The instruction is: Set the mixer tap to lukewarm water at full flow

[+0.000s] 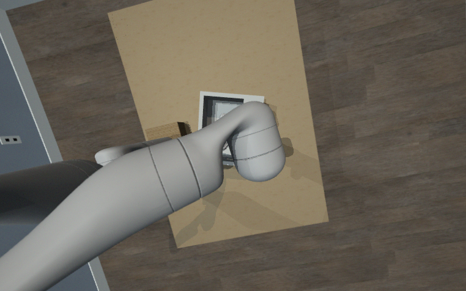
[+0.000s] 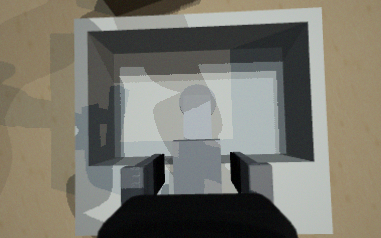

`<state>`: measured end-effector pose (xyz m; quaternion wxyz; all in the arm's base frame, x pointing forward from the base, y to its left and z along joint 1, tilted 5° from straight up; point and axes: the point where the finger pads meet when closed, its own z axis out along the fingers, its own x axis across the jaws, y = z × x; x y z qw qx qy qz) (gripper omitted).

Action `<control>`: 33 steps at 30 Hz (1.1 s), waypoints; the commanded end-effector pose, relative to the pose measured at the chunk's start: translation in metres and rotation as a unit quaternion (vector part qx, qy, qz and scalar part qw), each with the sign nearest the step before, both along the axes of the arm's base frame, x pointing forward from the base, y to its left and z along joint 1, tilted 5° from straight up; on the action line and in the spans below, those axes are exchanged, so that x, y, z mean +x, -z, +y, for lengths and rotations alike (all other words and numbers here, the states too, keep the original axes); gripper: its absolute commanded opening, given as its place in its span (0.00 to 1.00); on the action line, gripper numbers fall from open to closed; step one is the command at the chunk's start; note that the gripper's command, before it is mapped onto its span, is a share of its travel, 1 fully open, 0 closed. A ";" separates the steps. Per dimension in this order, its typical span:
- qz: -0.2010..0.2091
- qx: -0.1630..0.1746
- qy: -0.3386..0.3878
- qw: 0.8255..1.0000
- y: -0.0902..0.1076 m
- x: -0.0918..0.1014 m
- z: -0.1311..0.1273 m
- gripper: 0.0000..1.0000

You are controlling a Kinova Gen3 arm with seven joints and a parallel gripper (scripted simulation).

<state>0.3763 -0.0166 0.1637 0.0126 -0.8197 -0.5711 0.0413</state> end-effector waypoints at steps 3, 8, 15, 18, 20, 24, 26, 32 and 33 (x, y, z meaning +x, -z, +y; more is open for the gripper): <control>-0.001 0.000 0.000 1.000 -0.001 0.000 0.000 1.00; -0.001 0.000 0.000 1.000 -0.001 0.000 0.000 1.00; -0.001 0.000 0.000 1.000 -0.001 0.000 0.000 1.00; -0.001 0.000 0.000 1.000 -0.001 0.000 0.000 1.00; -0.001 0.000 0.000 1.000 -0.001 0.000 0.000 1.00; -0.001 0.000 0.000 1.000 -0.001 0.000 0.000 1.00; -0.001 0.000 0.000 1.000 -0.001 0.000 0.000 0.00; -0.001 0.000 0.000 1.000 -0.001 0.000 0.000 0.00; -0.001 0.000 0.000 1.000 -0.001 0.000 0.000 0.00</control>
